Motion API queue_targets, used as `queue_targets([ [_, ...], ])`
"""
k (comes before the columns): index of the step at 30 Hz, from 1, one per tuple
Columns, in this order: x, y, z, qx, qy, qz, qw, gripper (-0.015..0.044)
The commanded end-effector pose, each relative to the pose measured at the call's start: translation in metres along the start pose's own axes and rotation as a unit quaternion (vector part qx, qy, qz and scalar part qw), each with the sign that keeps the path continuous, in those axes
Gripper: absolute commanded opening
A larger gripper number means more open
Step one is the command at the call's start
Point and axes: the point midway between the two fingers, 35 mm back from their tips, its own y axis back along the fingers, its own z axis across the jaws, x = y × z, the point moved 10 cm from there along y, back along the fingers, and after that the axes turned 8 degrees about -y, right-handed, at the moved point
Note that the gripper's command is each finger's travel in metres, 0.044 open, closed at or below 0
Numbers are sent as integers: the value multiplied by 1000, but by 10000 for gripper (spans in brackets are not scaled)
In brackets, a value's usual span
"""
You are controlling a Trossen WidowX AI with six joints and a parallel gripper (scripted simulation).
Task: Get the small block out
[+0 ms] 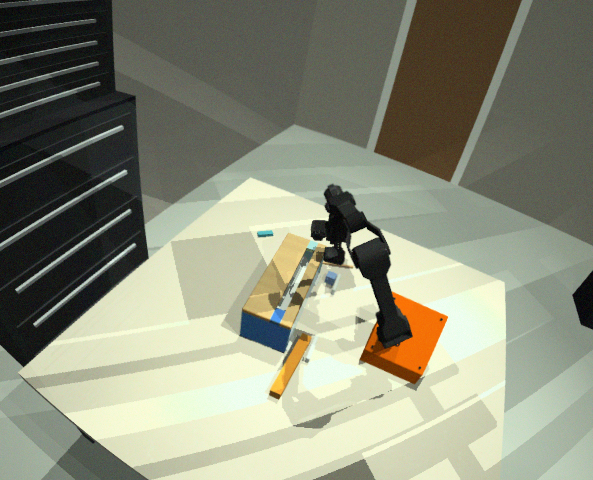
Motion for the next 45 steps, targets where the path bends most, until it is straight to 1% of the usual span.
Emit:
queue_targets([
  [1, 17, 1, -16, -41, -394, -24, 918, 285],
  [4, 22, 1, -21, -63, -531, -23, 845, 285],
  [8, 27, 1, -25, -85, -634, -20, 769, 285],
  [15, 35, 1, -31, -113, -783, -3, 612, 285],
  [22, 43, 1, -37, -140, -894, 23, 425, 285],
  [31, 53, 1, -45, -162, -971, 70, 159, 285],
  [40, 62, 0, -51, -164, -972, 125, -112, 285],
  [42, 62, 0, -51, -163, -969, 129, -133, 285],
  [45, 62, 0, -51, -163, -969, 129, -133, 285],
])
